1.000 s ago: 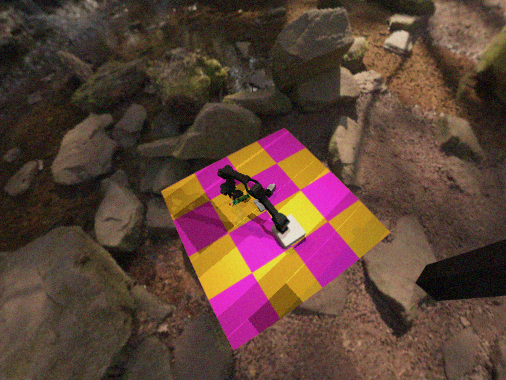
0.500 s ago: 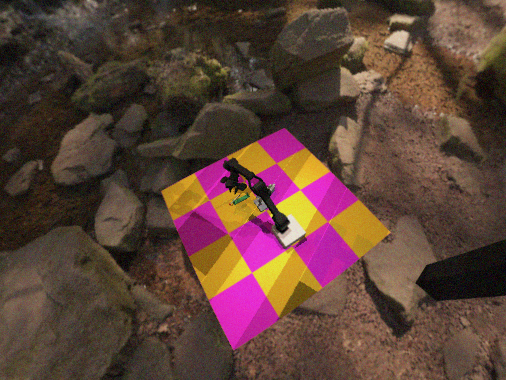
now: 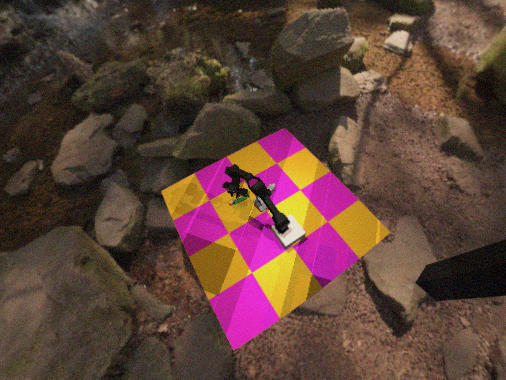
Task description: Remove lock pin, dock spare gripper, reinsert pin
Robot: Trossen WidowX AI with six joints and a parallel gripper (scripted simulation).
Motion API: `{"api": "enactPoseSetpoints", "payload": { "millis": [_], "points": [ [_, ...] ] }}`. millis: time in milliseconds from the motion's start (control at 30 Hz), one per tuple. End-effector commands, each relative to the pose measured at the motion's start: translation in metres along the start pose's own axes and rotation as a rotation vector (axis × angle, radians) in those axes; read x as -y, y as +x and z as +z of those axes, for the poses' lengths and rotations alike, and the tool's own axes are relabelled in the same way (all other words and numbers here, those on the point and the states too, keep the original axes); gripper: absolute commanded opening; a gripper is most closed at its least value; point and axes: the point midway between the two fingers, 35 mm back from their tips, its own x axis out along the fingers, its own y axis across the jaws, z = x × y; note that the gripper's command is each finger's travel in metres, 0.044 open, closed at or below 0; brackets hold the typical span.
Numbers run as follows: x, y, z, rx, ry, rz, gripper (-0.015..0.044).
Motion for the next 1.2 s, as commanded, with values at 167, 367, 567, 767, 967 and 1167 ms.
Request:
{"api": "enactPoseSetpoints", "payload": {
  "millis": [167,367,567,767,967,1167],
  "points": [
    [0.001,0.012,-0.006,0.002,-0.007,-0.003,0.018],
    [0.001,0.021,-0.011,0.002,-0.007,-0.003,0.018],
    [0.001,0.029,-0.015,0.002,-0.007,-0.003,0.018],
    [0.001,0.038,-0.019,0.002,-0.007,-0.003,0.018],
    [0.001,0.047,-0.024,0.002,-0.007,-0.003,0.018],
    [0.0,0.052,-0.026,0.002,-0.007,-0.003,0.018]
  ]
}}
